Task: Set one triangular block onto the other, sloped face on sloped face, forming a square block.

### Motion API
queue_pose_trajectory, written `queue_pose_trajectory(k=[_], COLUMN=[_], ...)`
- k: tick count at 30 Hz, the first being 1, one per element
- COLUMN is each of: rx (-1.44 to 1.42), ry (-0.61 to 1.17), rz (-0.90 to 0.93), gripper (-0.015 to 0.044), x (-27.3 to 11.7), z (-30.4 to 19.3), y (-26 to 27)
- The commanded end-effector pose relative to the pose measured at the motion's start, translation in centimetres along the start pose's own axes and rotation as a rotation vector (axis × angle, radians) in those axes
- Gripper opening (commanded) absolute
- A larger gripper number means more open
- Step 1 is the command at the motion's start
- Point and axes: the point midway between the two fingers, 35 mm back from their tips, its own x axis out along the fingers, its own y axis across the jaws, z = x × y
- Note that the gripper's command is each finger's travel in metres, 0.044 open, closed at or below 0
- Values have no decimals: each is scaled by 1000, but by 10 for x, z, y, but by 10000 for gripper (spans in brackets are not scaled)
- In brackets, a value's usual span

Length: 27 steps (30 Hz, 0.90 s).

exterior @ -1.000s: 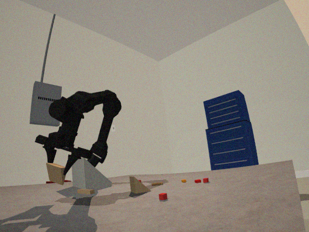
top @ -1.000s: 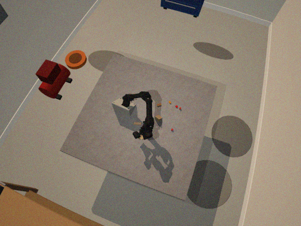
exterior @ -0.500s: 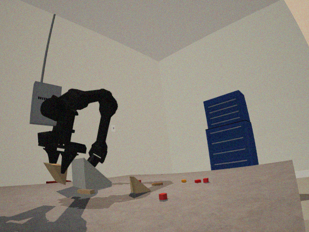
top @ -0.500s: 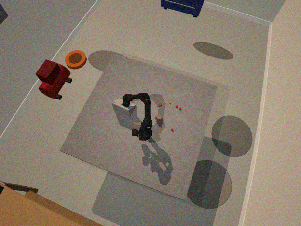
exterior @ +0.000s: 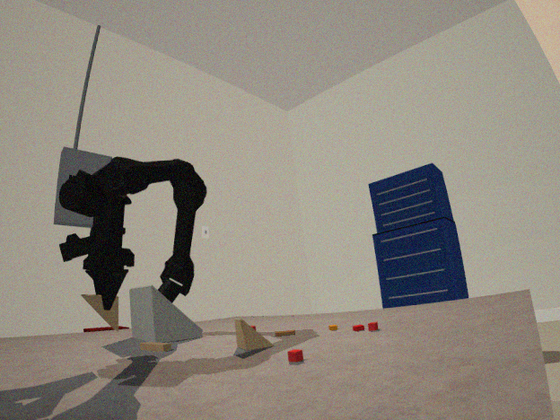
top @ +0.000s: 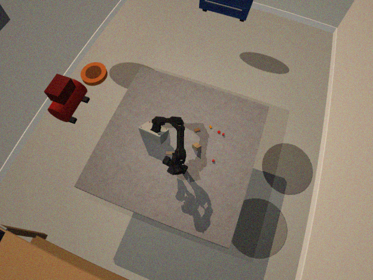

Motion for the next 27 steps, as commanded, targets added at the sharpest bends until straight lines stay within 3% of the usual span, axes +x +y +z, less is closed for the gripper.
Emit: queue_pose_trajectory(k=[1, 13, 27], rx=[133, 251, 255], ry=[24, 51, 41], rz=[32, 47, 50], gripper=[0, 0, 0], x=[-6, -9, -29], z=[3, 1, -48], y=[2, 4, 32])
